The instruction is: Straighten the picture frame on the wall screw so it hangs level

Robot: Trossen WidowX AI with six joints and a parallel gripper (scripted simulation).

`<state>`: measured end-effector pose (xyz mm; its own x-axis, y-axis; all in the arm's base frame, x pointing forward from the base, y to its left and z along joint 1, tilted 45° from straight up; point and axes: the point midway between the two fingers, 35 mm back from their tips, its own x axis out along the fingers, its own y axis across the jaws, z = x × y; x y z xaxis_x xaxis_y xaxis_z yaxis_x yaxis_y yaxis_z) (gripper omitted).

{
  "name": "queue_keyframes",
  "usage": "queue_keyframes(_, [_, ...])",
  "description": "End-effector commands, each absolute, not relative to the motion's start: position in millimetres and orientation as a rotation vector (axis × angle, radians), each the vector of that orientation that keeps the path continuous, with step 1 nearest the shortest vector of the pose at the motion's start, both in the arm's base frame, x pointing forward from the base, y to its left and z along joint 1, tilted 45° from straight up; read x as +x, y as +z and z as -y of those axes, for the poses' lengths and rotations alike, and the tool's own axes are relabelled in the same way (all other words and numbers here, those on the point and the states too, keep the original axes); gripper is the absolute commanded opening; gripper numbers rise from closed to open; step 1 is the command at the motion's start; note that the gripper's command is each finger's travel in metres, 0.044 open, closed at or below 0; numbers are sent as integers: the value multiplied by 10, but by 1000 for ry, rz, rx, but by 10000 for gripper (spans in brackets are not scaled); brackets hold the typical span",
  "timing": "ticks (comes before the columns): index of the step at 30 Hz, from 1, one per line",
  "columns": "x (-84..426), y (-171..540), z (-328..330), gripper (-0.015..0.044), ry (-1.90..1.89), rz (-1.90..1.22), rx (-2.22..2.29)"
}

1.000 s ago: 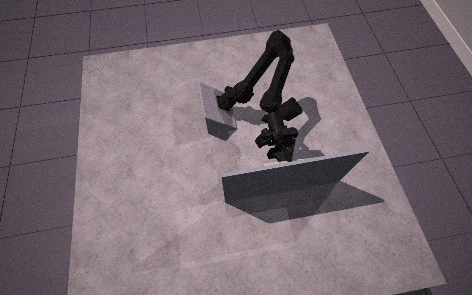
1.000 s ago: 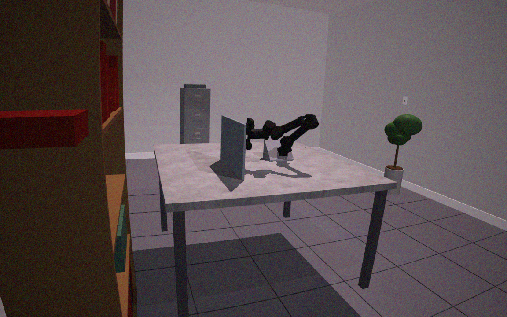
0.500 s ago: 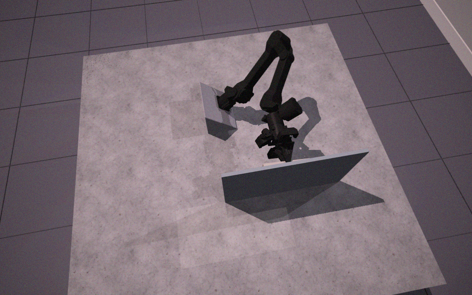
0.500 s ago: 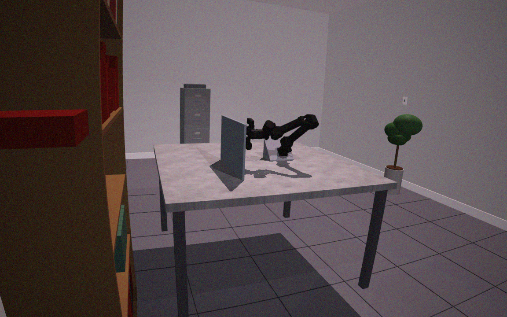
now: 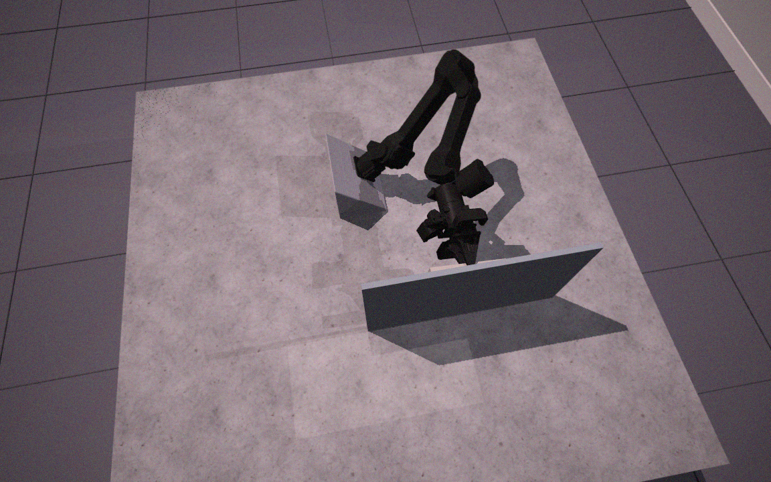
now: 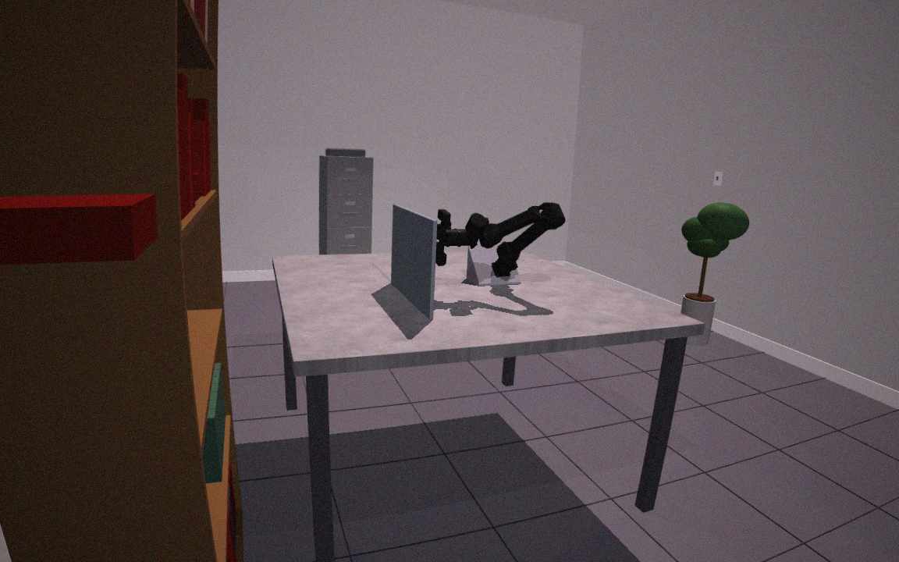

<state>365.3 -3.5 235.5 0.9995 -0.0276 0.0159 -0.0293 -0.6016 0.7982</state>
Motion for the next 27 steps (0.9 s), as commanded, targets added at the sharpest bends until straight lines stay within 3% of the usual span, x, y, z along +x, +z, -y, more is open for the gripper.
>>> queue_keyframes(1, [3654,2361,37,0,4,37,2220])
queue_keyframes(27, [3651,2424,88,0,4,37,2220])
